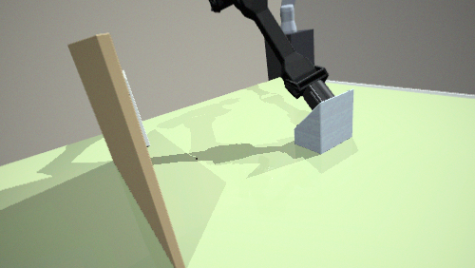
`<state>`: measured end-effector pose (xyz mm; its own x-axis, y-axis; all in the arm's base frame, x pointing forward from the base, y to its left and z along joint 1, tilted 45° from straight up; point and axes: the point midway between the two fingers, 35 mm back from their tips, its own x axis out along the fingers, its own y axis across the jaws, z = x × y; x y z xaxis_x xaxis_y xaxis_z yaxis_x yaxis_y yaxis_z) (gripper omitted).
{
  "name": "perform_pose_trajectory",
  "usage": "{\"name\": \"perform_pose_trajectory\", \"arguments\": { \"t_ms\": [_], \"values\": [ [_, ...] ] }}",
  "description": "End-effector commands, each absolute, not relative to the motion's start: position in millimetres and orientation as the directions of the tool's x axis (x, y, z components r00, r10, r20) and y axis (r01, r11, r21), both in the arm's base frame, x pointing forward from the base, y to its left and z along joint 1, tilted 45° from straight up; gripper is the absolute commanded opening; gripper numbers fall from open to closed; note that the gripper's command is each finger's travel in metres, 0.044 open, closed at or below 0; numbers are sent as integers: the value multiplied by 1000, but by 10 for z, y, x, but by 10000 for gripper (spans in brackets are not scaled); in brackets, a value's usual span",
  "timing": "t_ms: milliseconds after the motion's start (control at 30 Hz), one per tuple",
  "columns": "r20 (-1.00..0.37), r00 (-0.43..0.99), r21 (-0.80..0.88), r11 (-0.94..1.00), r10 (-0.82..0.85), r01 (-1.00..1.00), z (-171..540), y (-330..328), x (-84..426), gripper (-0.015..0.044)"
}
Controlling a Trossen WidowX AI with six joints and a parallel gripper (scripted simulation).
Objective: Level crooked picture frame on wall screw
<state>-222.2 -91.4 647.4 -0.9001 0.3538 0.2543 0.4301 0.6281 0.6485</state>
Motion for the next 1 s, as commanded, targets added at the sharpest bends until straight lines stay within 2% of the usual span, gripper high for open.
{"name": "perform_pose_trajectory", "arguments": {
  "t_ms": [0,200,433,700,833,967],
  "values": [
    [310,-942,710,628,129,320,6416,-1207,-1973,260],
    [368,-900,791,587,-233,171,6213,-1638,-1516,260],
    [396,-687,864,500,-609,54,5842,-1986,-854,260],
    [375,-255,921,388,-891,-1,5227,-2105,41,260],
    [344,2,939,344,-939,-1,4857,-2029,497,260],
    [302,255,949,315,-919,11,4463,-1864,924,260]
  ]
}}
